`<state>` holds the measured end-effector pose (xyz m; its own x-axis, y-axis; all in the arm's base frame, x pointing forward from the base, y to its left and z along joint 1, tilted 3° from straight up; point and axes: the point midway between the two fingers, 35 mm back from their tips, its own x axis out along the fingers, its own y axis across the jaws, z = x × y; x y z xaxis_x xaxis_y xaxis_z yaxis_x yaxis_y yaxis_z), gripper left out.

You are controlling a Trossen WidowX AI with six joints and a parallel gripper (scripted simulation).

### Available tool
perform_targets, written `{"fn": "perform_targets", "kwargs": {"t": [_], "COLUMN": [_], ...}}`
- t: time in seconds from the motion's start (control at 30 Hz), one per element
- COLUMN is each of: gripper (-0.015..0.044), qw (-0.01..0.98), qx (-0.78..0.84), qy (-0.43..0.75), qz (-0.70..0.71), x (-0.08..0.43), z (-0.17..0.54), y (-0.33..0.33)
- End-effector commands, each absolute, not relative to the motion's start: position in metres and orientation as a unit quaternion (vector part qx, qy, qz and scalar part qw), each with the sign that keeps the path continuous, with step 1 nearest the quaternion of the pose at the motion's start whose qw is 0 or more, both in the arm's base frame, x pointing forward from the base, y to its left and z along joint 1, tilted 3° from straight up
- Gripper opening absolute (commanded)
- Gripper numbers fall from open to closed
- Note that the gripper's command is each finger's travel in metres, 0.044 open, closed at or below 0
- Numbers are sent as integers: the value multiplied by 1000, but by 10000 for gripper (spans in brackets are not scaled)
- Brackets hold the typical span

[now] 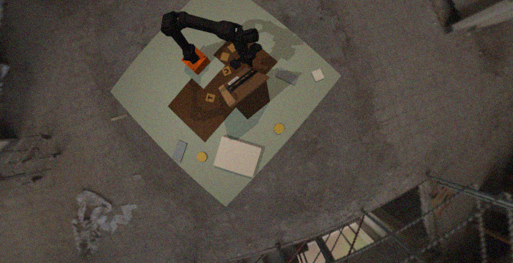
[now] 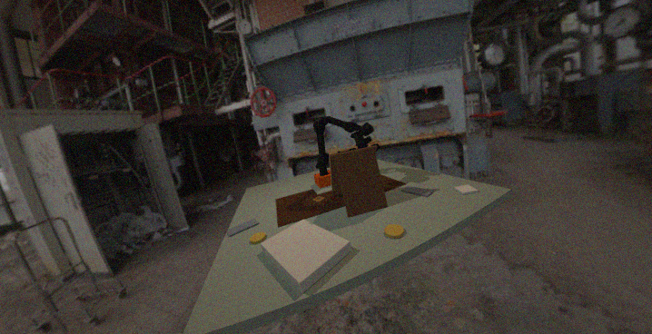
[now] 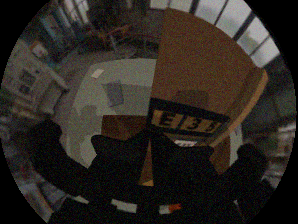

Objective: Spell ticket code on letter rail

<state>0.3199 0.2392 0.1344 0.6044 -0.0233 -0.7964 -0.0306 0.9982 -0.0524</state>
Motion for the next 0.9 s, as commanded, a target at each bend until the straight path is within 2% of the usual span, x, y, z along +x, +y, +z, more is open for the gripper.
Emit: {"fn": "perform_targets", "kwargs": {"t": [0.0, 0.17, 0.87], "gripper": [0, 0, 0], "qw": [844, 802, 802], "qx": [-18, -6, -6], "qy": [536, 597, 597], "qz": [-5, -14, -14], "x": [326, 326, 331], "z": [138, 142, 139], "y": [245, 246, 245]}}
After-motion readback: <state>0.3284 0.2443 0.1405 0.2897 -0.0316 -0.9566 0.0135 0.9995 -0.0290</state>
